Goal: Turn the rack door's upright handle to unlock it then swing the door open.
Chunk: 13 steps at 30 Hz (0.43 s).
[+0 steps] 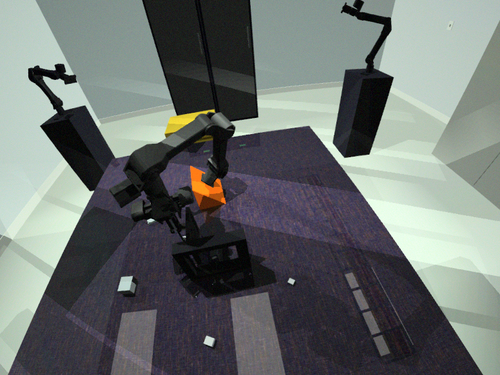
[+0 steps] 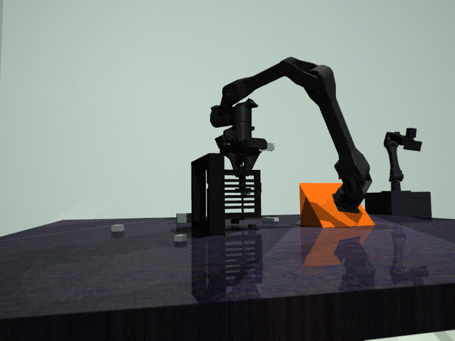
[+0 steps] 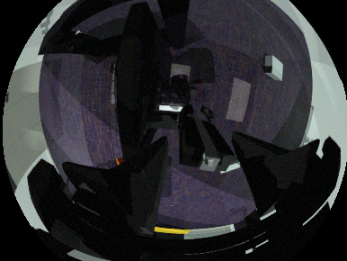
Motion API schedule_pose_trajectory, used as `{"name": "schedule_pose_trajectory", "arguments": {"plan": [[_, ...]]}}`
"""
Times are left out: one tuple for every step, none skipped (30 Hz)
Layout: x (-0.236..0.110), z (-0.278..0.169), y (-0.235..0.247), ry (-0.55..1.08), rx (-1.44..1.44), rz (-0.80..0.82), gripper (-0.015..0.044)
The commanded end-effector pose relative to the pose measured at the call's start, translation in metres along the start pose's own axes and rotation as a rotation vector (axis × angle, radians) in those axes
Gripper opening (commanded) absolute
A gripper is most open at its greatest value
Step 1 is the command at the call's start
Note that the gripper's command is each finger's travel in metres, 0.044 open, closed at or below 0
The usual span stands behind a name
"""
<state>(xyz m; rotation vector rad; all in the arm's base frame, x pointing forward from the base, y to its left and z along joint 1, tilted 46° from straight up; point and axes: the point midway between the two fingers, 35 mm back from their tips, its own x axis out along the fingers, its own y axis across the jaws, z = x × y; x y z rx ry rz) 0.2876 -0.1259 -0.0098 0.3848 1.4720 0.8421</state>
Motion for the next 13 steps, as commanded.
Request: {"name": "schedule_pose_trajectory", "arguments": {"plan": [[-0.007, 0.0, -0.001, 0.003, -0.002, -0.005, 0.0282], [-0.008, 0.0, -0.001, 0.002, -0.002, -0.006, 0.0282], [-0.009, 0.0, -0.001, 0.002, -0.002, -0.007, 0.0282], [-0.011, 0.0, -0.001, 0.002, -0.001, -0.008, 0.0282], [-0.012, 0.0, -0.001, 0.001, -0.001, -0.008, 0.0282], [-0.013, 0.0, -0.001, 0.001, 0.0, -0.009, 0.0282], [-0.015, 0.0, -0.001, 0.0, 0.0, -0.009, 0.0282], [-0.016, 0.0, -0.001, 0.0, 0.0, -0.01, 0.0282], [-0.018, 0.0, -0.001, -0.001, 0.001, -0.01, 0.0282], [-0.019, 0.0, -0.001, -0.001, 0.001, -0.011, 0.0282], [-0.02, 0.0, -0.001, -0.002, 0.002, -0.011, 0.0282], [-0.022, 0.0, -0.001, -0.002, 0.002, -0.012, 0.0282], [-0.023, 0.0, -0.001, -0.002, 0.003, -0.012, 0.0282]]}}
